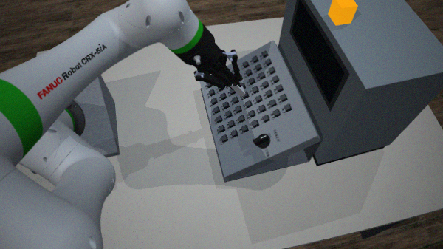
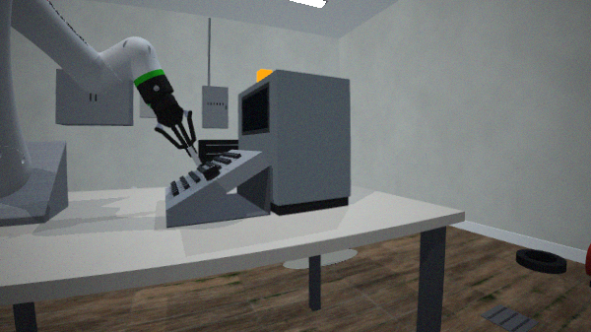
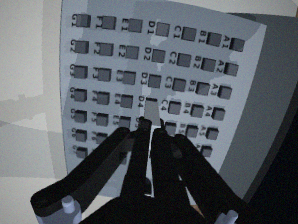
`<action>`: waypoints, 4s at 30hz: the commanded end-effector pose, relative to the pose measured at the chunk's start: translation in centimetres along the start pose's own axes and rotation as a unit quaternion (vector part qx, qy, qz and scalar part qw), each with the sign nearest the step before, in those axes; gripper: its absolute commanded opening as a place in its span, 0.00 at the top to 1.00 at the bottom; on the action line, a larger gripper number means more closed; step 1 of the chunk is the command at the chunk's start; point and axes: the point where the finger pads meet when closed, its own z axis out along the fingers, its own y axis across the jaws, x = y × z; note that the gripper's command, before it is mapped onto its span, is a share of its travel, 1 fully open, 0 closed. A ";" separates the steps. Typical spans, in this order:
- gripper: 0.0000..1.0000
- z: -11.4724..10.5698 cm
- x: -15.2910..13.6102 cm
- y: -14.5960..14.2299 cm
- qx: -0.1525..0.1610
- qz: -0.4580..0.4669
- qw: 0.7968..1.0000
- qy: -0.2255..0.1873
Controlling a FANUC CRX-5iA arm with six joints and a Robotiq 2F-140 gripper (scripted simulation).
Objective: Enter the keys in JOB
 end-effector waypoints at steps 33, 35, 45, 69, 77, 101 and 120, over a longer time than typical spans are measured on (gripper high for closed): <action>1.00 1.1 0.0 0.0 -0.001 0.000 1.000 0.000; 1.00 1.2 0.0 0.0 -0.001 0.000 1.000 0.000; 1.00 1.5 0.0 0.0 -0.001 0.000 1.000 0.000; 1.00 2.5 0.0 0.0 0.000 0.000 1.000 0.000; 1.00 2.5 0.0 0.0 0.000 0.000 1.000 0.000; 1.00 2.5 0.0 0.0 0.000 0.000 1.000 0.000; 1.00 2.1 0.0 0.0 -0.001 0.000 1.000 0.000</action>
